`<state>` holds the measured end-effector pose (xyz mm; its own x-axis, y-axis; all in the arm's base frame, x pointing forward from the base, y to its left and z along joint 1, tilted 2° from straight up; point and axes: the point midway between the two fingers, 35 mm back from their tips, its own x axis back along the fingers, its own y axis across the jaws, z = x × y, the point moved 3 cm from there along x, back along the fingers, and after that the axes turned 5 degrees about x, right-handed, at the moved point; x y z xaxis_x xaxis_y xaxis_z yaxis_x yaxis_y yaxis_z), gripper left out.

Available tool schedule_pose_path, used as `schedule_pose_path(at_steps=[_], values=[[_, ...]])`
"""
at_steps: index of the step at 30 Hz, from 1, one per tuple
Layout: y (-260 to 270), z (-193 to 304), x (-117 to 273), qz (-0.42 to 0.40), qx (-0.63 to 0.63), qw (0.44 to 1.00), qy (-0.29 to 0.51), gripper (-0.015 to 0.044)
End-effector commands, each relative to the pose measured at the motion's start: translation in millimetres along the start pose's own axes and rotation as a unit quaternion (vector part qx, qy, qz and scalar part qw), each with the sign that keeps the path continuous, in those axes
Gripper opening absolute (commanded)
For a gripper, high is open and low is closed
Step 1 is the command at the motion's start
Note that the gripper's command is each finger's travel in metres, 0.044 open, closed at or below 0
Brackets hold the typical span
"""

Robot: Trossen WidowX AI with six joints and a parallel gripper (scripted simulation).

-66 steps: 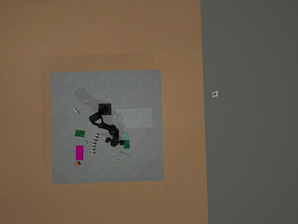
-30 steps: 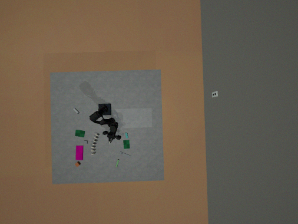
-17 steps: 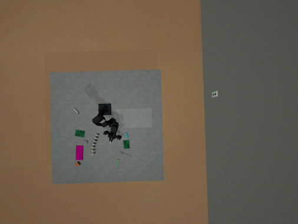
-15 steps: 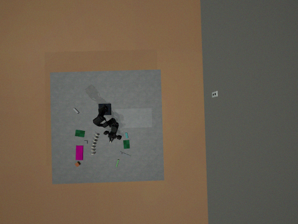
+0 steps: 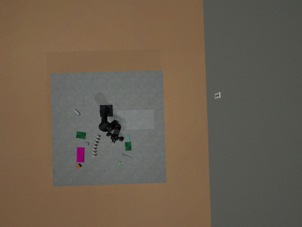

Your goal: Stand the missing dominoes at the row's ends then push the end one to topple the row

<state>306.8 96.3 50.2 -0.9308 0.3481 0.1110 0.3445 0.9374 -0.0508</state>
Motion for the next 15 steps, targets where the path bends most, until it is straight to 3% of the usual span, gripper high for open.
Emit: schedule_pose_path(at_steps=[1,8,15], values=[[1.6,1.5,-2.1,-0.001,-0.008,1.0,-0.001,0.0028],[1.6,1.5,-2.1,-0.001,-0.008,1.0,-0.001,0.0028],[1.6,1.5,-2.1,-0.001,-0.008,1.0,-0.001,0.0212]])
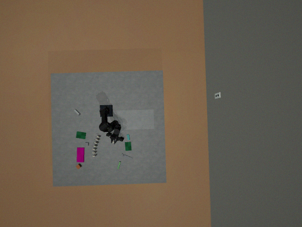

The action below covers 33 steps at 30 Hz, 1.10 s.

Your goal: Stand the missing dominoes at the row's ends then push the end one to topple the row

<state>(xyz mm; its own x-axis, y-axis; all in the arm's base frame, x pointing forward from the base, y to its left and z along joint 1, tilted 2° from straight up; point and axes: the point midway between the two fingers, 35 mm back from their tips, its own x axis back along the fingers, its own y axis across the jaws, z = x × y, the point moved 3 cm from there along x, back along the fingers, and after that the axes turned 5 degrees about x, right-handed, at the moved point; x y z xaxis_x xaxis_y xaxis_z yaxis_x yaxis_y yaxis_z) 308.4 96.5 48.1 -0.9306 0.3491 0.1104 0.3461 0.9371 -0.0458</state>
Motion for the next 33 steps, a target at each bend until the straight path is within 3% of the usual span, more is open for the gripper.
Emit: schedule_pose_path(at_steps=[1,9,20,26,33], values=[[1,0,0,-0.001,-0.005,1.0,-0.001,0.0238],[1,-2,0,-0.001,-0.005,1.0,-0.001,0.044],[-2,-49,5,-0.002,0.006,1.0,0.002,0.044],[34,-42,-36,-0.065,0.217,0.969,0.097,0.044],[48,-46,-70,-0.18,0.426,0.858,0.225,0.044]])
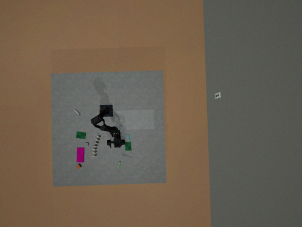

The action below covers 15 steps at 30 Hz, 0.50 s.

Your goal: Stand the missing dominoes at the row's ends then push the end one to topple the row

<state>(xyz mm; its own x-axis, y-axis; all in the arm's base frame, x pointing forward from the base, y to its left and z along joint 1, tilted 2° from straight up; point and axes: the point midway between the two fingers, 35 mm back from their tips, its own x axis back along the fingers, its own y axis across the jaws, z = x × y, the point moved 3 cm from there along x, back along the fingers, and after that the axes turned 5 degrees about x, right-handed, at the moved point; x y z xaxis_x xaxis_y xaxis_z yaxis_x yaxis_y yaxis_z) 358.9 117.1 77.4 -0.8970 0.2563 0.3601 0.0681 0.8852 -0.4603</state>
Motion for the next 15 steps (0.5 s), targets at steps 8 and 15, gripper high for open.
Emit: schedule_pose_path(at_steps=[8,15], values=[[-20,-45,-34,-0.238,0.327,0.901,0.16,0.044],[-41,-48,-17,-0.333,0.382,0.838,0.204,0.044]])
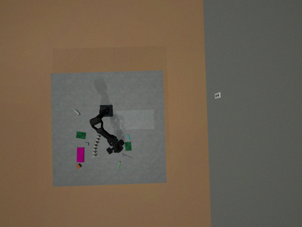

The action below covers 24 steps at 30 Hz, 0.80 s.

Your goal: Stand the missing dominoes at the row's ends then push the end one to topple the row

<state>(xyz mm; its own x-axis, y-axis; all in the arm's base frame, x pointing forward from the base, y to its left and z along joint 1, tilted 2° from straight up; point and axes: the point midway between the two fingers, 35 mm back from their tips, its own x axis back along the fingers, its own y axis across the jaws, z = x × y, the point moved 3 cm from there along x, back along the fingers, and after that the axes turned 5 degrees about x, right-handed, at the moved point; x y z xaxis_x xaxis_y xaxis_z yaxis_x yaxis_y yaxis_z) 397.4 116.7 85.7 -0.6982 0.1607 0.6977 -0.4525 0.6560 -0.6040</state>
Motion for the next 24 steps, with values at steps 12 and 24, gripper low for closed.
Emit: schedule_pose_path(at_steps=[12,24], values=[[-53,25,81,-0.341,0.229,0.907,0.091,0.044],[-54,26,84,-0.347,0.231,0.904,0.091,0.044]])
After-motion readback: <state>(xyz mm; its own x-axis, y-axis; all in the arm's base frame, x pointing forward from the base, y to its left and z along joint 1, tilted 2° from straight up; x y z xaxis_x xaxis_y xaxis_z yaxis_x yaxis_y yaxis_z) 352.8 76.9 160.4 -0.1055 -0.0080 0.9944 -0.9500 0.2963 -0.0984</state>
